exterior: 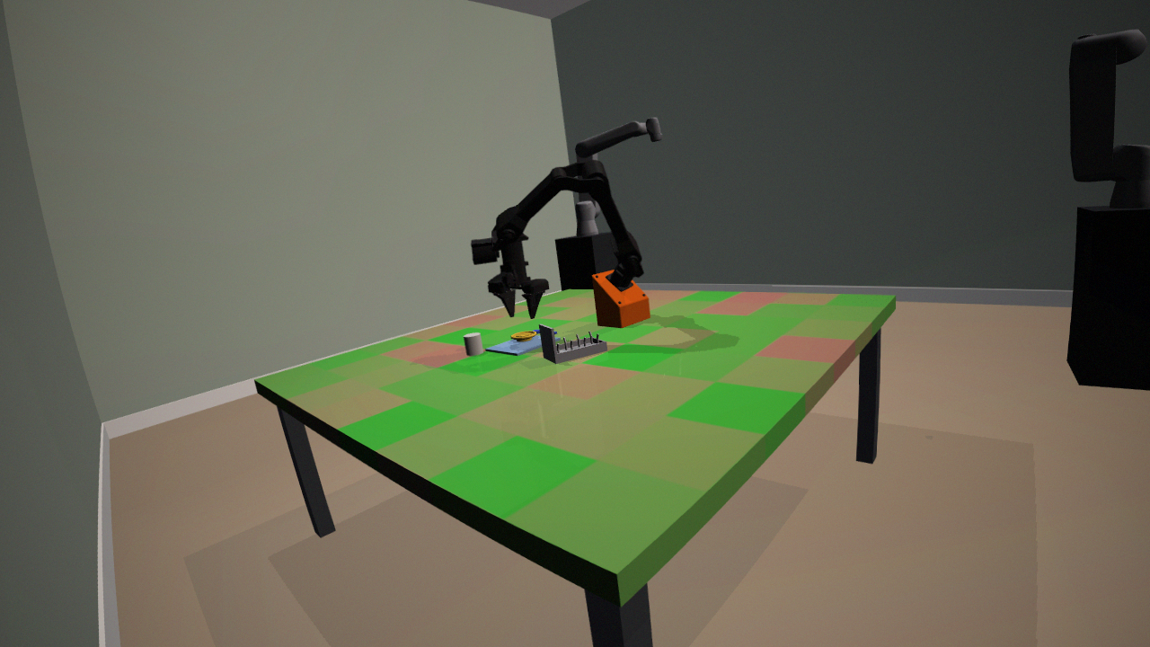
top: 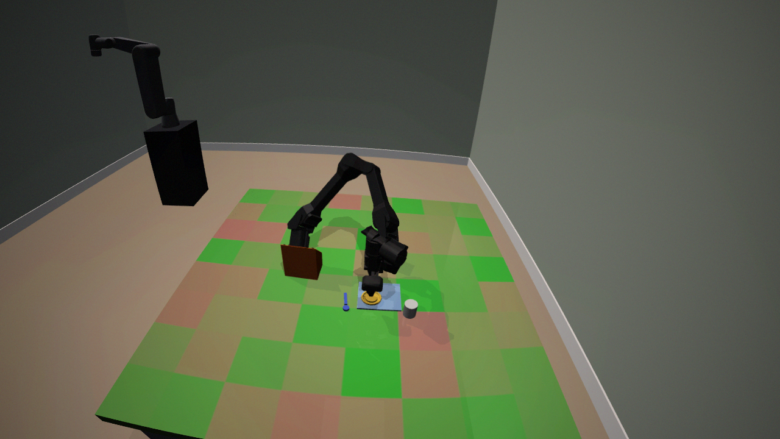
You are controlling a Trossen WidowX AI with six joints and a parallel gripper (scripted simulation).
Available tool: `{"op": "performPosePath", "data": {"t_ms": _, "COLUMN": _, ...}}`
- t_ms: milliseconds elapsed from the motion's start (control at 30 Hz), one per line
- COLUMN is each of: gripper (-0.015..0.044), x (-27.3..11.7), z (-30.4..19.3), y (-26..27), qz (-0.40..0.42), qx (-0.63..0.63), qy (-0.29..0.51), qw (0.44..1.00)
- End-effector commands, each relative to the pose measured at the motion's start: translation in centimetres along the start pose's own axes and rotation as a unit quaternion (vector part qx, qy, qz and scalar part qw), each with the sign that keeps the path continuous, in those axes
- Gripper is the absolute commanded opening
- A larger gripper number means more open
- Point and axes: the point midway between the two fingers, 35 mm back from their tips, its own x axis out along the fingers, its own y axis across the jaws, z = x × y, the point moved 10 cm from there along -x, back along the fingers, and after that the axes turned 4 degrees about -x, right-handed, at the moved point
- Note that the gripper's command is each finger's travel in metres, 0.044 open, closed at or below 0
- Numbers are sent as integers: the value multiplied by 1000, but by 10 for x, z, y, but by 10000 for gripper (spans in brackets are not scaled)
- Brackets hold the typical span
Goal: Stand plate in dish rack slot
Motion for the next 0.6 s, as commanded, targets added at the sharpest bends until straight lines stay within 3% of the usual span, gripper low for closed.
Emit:
{"op": "performPosePath", "data": {"t_ms": 0, "gripper": 400, "x": 3, "z": 0, "y": -1, "qz": 1, "qx": 2, "qy": -4, "qw": 1000}}
{"op": "performPosePath", "data": {"t_ms": 567, "gripper": 400, "x": 31, "z": 2, "y": -1, "qz": 1, "qx": 2, "qy": -4, "qw": 1000}}
